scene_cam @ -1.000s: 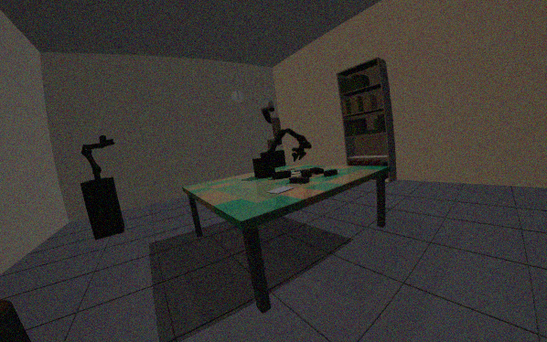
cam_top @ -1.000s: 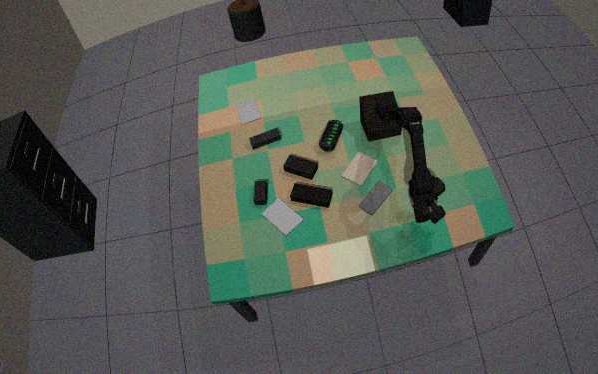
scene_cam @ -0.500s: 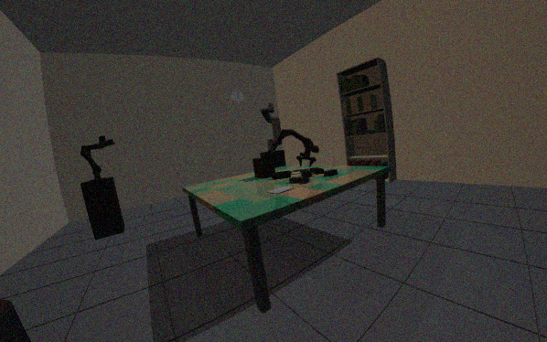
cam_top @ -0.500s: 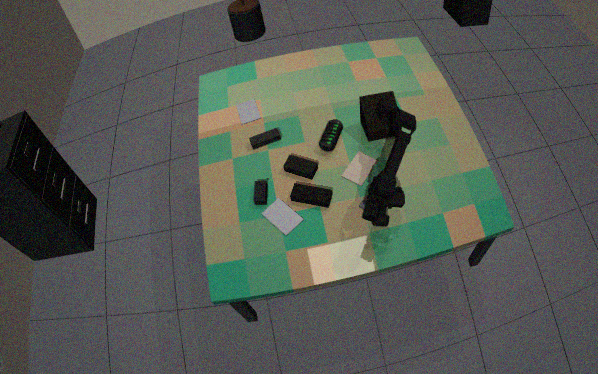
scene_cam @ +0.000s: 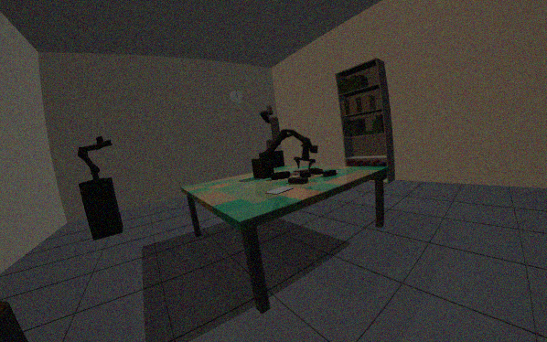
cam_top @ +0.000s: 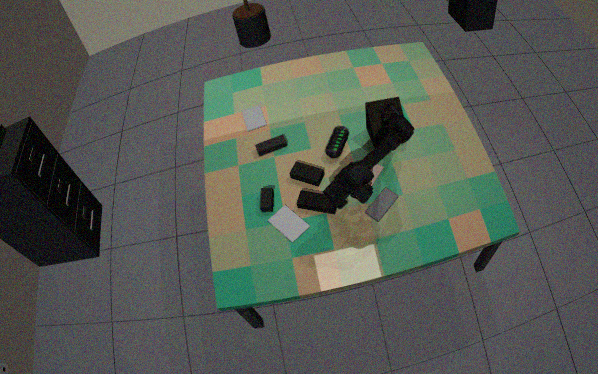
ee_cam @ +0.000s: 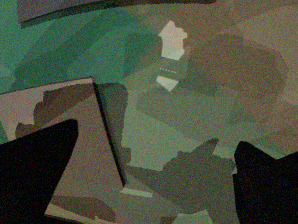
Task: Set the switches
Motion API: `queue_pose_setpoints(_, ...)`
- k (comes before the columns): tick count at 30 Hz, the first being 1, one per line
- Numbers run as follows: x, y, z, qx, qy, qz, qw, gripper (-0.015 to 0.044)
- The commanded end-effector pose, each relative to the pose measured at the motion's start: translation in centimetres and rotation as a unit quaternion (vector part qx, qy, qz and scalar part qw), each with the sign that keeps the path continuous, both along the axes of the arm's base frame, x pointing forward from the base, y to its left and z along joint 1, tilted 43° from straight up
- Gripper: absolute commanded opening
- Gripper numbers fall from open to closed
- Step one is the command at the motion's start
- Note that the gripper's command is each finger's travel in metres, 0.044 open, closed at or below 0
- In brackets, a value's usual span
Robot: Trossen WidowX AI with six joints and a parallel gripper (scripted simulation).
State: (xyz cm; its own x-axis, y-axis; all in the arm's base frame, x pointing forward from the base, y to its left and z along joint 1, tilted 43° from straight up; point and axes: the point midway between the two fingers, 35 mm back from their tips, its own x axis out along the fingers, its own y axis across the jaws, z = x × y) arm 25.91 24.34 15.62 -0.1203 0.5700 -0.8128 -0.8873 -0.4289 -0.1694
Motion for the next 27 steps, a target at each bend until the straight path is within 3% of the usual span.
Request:
queue_pose_setpoints(1,1.9,-4.0,-2.6,-0.024,0.048,-0.085,0.995,0.044)
queue_pose_setpoints(10,3.8,-12.9,-7.2,-0.05,0.153,-0.261,0.952,0.044)
queue_pose_setpoints(19,2.6,-20.9,-11.0,-0.051,0.258,-0.418,0.869,0.044)
queue_pose_setpoints(27,2.4,-21.4,-11.3,-0.051,0.266,-0.429,0.862,0.044)
